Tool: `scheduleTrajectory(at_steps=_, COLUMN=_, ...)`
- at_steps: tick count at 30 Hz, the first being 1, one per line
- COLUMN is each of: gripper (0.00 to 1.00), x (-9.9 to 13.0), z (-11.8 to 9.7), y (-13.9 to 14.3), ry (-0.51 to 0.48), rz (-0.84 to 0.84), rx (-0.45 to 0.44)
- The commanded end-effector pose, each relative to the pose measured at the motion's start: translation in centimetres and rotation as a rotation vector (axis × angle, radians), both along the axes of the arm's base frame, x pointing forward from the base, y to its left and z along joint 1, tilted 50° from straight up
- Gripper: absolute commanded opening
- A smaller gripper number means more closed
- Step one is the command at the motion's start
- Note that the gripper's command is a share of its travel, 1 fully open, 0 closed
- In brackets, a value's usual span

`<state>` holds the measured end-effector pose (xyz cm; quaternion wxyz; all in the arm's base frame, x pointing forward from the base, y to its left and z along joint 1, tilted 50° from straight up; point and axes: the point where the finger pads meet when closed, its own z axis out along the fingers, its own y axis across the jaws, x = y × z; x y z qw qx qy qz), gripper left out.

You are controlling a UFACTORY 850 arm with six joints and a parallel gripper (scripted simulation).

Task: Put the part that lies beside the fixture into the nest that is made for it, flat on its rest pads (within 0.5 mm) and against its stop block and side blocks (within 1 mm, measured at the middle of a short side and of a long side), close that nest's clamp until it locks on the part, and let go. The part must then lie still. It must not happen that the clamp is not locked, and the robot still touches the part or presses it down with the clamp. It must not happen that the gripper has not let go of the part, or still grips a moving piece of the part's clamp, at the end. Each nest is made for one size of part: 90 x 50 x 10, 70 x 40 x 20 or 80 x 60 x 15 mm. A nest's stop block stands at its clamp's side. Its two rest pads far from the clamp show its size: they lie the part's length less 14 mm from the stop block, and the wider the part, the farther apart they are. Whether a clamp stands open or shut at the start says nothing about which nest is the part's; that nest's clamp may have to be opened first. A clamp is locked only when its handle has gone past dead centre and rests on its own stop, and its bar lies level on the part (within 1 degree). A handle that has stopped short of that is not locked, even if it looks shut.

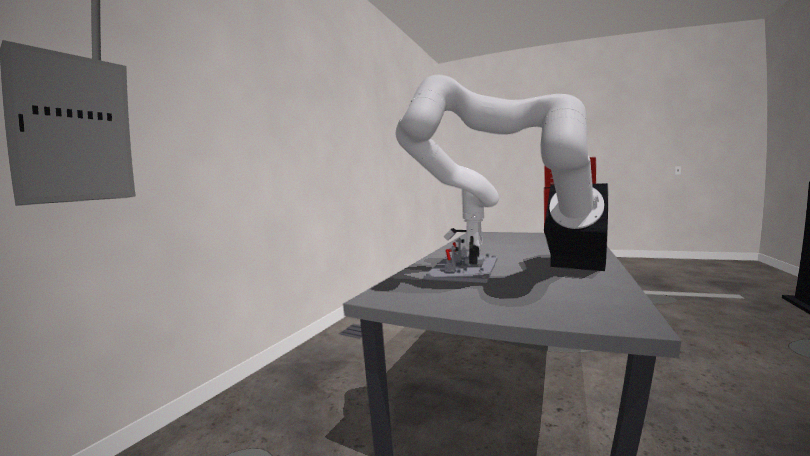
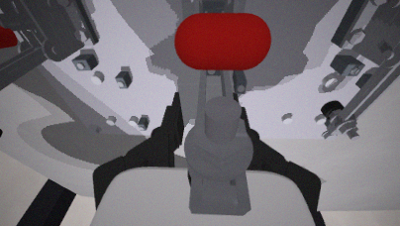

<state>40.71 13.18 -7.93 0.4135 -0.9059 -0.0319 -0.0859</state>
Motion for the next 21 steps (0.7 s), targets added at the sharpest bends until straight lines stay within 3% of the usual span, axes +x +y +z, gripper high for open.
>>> scheduleTrajectory(at_steps=1, gripper=0.00, x=0.04, z=0.02, y=-0.03, ry=-0.001, rz=-0.001, rx=0.000)
scheduleTrajectory(at_steps=21, gripper=0.00, x=0.11, z=-0.40, y=0.24, ry=-0.001, rz=-0.001, rx=0.000)
